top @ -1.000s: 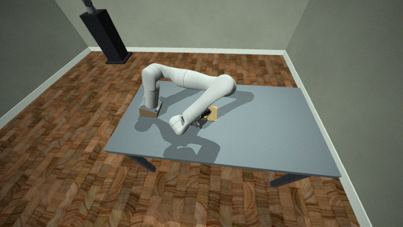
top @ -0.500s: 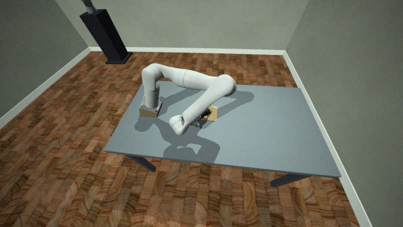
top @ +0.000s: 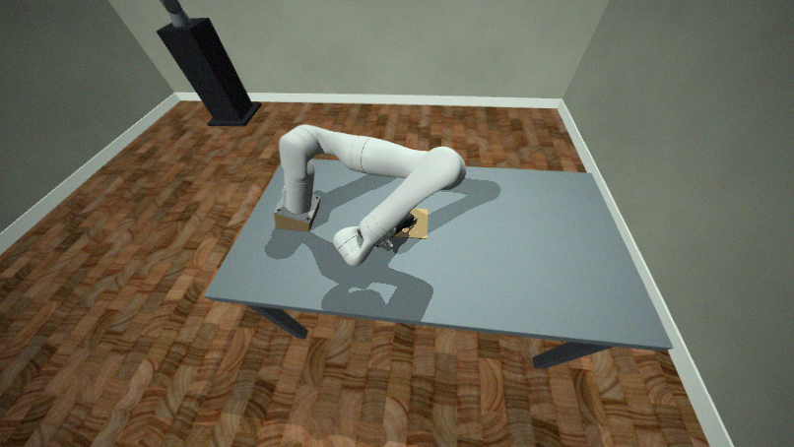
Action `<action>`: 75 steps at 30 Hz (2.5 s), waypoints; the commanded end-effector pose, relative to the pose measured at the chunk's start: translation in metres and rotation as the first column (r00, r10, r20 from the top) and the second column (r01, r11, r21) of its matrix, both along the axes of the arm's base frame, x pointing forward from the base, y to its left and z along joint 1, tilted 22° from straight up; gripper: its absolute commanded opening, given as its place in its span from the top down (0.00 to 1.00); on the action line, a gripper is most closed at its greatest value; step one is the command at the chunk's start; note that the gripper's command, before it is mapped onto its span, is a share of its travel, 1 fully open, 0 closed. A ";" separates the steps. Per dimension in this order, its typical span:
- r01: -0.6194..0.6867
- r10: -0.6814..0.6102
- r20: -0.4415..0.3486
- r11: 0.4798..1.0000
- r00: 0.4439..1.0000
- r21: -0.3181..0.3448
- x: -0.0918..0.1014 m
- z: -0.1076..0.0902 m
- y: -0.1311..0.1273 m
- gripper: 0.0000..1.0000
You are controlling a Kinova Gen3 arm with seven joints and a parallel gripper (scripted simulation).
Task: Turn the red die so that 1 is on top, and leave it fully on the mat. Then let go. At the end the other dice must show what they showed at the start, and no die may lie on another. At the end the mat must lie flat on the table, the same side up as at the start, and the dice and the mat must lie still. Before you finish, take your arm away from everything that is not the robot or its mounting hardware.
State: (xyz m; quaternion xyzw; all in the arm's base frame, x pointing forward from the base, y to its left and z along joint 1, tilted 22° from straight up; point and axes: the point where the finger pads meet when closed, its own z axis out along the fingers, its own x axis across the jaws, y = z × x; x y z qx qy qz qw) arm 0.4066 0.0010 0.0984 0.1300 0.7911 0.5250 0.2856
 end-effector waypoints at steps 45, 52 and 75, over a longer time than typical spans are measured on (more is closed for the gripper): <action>-0.005 0.005 0.010 1.000 1.000 -0.007 -0.027 0.013 -0.037 0.21; -0.005 0.005 0.010 1.000 1.000 -0.007 -0.031 0.022 -0.037 0.21; -0.005 0.005 0.010 1.000 1.000 -0.007 -0.050 0.069 -0.036 0.21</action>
